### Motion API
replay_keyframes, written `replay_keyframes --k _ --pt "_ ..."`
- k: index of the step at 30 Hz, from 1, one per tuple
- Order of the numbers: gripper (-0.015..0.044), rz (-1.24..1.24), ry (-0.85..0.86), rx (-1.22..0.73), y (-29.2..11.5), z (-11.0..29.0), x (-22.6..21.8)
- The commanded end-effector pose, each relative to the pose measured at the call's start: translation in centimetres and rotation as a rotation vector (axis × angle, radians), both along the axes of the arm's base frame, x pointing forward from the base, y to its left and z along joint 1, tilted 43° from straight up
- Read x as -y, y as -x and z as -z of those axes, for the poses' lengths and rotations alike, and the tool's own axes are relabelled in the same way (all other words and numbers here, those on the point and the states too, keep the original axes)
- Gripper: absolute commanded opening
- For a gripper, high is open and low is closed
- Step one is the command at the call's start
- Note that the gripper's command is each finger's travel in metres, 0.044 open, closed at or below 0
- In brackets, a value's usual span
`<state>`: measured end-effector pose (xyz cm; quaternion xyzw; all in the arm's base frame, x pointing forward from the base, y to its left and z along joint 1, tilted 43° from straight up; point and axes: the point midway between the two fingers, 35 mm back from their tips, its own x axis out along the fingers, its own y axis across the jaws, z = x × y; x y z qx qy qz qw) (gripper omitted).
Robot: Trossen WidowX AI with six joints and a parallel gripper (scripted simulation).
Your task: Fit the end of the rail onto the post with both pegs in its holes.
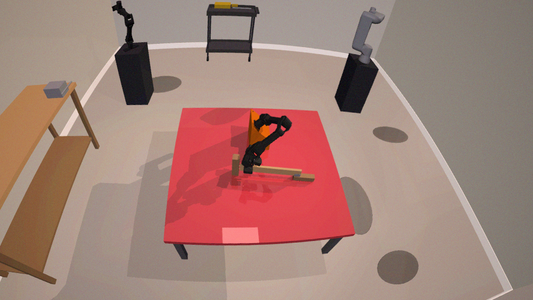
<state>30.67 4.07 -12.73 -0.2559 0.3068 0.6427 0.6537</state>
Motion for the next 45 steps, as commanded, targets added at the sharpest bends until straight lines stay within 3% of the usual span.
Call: replay_keyframes --k 1,20,37,42,45 --pt "0.0000 0.002 0.000 0.002 0.0 0.1 0.2" --pt "0.0000 0.002 0.000 0.002 0.0 0.5 0.7" --pt "0.0440 0.000 0.000 0.000 0.0 0.4 0.5" --pt "0.0440 0.000 0.000 0.000 0.0 0.2 0.5" --pt "0.0440 0.002 0.000 0.002 -0.2 -2.9 0.4"
